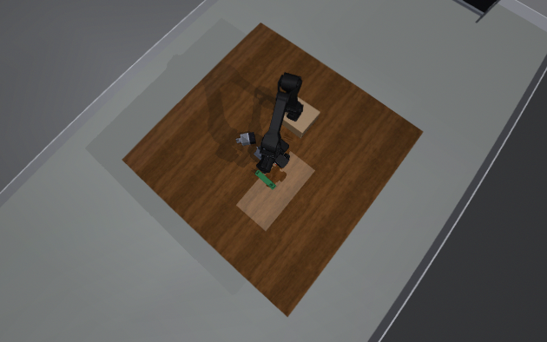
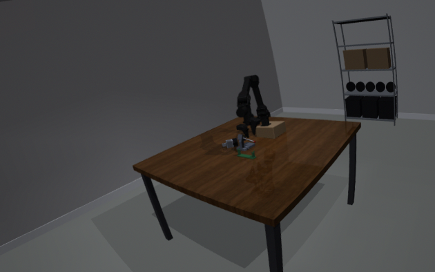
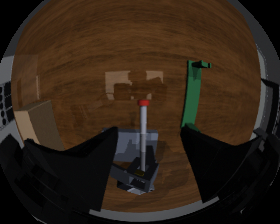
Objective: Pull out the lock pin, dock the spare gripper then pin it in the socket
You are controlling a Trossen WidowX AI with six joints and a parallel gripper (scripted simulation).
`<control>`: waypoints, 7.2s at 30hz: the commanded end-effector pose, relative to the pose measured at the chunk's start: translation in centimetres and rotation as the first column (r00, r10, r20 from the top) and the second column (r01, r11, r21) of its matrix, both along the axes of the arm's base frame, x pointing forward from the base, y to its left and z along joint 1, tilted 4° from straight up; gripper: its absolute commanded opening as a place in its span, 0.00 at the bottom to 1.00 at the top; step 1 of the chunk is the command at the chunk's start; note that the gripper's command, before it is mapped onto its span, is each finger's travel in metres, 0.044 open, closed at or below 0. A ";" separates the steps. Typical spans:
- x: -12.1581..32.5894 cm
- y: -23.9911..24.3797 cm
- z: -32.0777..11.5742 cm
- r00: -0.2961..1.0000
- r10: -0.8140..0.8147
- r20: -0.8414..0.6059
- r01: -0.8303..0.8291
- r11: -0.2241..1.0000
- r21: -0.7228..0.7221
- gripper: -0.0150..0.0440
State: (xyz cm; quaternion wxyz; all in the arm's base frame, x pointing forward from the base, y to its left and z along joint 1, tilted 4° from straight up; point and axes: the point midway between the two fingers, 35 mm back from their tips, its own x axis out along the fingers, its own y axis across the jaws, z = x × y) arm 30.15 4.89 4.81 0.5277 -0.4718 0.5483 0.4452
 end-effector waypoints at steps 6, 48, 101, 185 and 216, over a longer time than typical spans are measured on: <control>-0.2 -0.2 -2.0 1.000 0.006 -0.014 -0.006 1.000 -0.008 0.76; -0.6 -0.5 -5.9 1.000 0.006 -0.015 -0.006 1.000 -0.009 0.54; 0.3 1.5 -4.4 0.999 -0.034 0.010 0.031 0.980 0.197 0.25; 0.9 7.2 -2.1 1.000 -0.023 0.000 0.023 0.983 0.184 0.25; 5.5 8.5 -1.3 1.000 -0.025 -0.018 0.028 0.984 0.178 0.25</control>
